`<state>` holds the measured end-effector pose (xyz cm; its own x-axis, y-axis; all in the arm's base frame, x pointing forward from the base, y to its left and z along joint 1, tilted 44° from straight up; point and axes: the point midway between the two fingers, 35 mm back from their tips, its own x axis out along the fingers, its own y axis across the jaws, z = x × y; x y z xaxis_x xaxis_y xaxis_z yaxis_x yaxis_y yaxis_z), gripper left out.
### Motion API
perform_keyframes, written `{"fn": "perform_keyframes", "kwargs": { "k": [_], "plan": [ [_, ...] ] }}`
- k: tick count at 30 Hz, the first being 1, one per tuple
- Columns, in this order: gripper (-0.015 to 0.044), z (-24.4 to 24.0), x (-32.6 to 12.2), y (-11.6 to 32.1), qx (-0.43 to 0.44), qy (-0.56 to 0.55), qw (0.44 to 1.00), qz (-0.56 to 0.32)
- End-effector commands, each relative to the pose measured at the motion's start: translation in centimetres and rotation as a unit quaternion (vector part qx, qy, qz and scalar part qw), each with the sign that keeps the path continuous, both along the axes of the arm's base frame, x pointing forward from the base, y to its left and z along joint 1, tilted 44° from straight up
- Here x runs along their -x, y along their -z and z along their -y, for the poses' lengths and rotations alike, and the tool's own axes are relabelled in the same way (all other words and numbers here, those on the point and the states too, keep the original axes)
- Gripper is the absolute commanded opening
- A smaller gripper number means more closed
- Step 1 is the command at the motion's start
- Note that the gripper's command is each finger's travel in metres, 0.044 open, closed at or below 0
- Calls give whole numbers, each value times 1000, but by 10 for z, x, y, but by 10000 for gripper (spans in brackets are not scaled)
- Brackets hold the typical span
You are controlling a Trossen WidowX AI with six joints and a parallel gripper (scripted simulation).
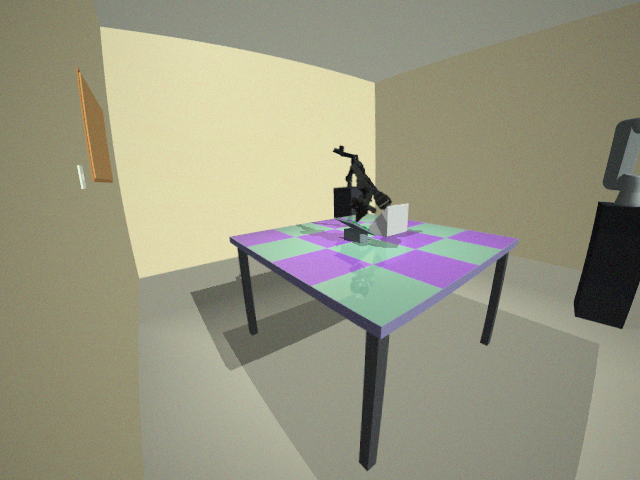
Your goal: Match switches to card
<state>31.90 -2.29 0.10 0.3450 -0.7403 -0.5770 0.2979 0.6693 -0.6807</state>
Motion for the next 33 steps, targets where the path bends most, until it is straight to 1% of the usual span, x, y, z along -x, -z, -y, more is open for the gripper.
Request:
{"fn": "perform_keyframes", "kwargs": {
  "k": [1,33],
  "plan": [
    [0,0,1,2,-2,-1,1000,-4],
    [0,4,0,4,-2,-1,1000,-4]
  ]
}}
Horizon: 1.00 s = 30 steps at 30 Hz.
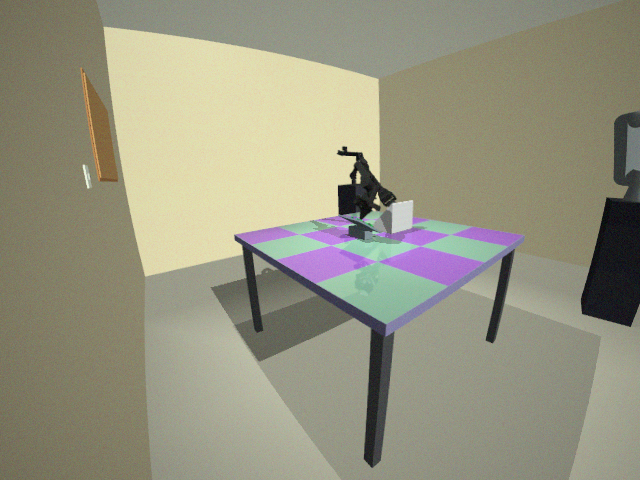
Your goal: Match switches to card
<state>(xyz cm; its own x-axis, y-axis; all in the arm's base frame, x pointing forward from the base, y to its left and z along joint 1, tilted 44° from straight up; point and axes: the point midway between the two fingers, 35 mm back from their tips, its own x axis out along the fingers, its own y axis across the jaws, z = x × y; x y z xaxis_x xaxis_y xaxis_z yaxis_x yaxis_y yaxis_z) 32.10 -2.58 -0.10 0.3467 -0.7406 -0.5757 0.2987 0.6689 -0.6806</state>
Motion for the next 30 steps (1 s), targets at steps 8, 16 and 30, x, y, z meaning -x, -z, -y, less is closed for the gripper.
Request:
{"fn": "perform_keyframes", "kwargs": {
  "k": [8,16,30],
  "plan": [
    [0,2,1,3,-2,-1,1000,-5],
    [0,-34,17,-22,-2,-7,1000,1],
    [0,-27,33,-51,1,-9,1000,2]
  ]
}}
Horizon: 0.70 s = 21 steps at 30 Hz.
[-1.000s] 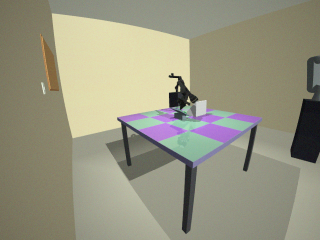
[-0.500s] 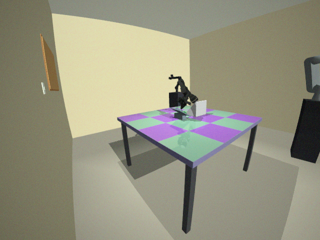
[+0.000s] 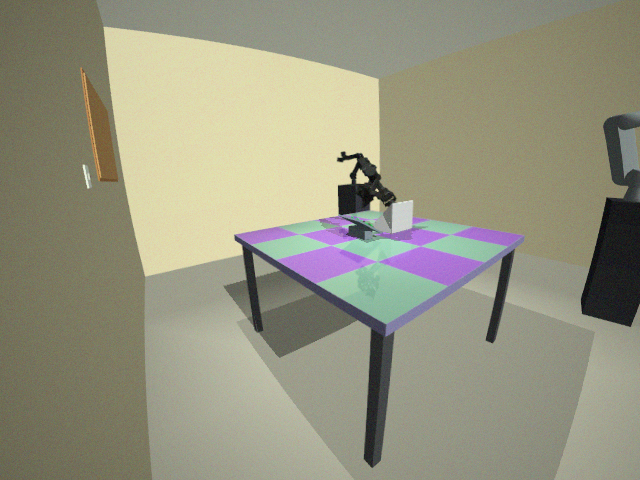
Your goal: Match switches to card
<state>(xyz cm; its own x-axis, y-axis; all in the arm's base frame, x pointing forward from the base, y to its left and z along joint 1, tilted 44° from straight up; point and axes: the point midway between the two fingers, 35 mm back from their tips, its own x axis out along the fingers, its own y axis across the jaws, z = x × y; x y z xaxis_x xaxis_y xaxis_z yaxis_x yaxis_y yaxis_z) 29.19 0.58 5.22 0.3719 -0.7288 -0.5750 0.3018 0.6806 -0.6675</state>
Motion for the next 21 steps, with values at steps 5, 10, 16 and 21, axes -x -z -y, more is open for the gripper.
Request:
{"fn": "perform_keyframes", "kwargs": {
  "k": [5,10,16,21],
  "plan": [
    [0,30,-9,20,3,8,1000,-16],
    [0,30,-9,21,3,8,1000,-16],
    [0,37,-12,26,3,8,1000,-16],
    [0,41,-14,29,3,8,1000,-16]
  ]
}}
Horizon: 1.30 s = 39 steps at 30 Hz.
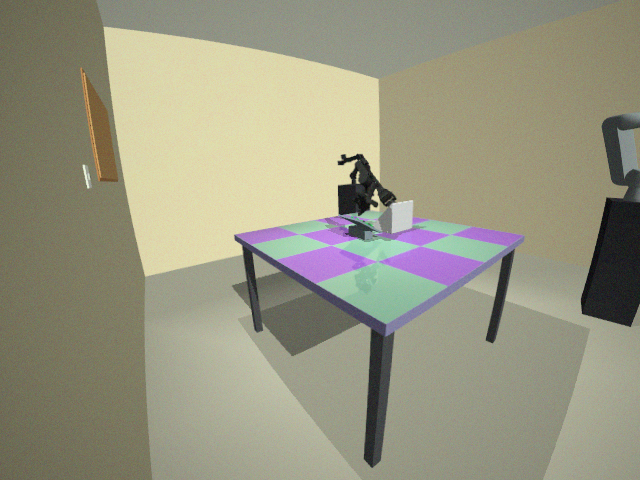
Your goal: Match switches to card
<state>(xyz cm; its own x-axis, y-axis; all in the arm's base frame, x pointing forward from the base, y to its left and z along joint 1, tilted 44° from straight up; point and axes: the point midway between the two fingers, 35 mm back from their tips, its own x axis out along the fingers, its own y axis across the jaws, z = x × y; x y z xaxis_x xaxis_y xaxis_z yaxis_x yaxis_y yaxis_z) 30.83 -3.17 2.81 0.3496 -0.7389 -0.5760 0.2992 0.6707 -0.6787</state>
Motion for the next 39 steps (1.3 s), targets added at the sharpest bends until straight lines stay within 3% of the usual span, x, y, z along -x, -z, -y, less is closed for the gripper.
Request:
{"fn": "perform_keyframes", "kwargs": {
  "k": [1,39],
  "plan": [
    [0,4,2,5,-1,0,1000,-7],
    [0,10,-1,10,-1,0,1000,-7]
  ]
}}
